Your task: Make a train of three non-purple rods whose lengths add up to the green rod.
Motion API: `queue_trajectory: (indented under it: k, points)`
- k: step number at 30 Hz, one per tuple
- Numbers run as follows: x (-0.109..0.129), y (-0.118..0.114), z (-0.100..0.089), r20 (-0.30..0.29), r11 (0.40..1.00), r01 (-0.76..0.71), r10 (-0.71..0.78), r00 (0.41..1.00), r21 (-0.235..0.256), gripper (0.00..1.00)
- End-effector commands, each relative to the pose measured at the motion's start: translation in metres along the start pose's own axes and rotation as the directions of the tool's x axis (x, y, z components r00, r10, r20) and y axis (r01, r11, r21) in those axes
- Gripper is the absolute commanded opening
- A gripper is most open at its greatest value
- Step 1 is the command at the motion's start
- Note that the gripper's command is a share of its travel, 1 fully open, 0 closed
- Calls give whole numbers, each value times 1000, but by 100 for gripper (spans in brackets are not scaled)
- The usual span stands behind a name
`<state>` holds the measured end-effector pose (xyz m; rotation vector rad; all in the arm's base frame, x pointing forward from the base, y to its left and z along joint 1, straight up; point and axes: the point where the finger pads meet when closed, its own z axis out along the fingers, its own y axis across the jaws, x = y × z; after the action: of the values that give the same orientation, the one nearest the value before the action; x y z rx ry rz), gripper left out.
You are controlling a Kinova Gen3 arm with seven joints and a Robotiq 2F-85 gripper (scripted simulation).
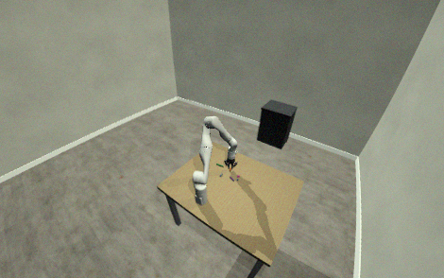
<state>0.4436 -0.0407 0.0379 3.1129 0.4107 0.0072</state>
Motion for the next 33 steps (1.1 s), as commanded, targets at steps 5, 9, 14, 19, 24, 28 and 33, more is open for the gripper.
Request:
queue_trajectory:
  k: [5,9,14,19,24,28,33]
  points:
    - [0,0,2,-2,1000,0,0,1000,0,24]
    - [0,0,6,-2,1000,0,0,1000,0,24]
    - [0,0,9,-2,1000,0,0,1000,0,24]
    - [0,0,13,-2,1000,0,0,1000,0,24]
    - [0,0,16,-2,1000,0,0,1000,0,24]
    - [0,0,16,-2,1000,0,0,1000,0,24]
    - [0,0,16,-2,1000,0,0,1000,0,24]
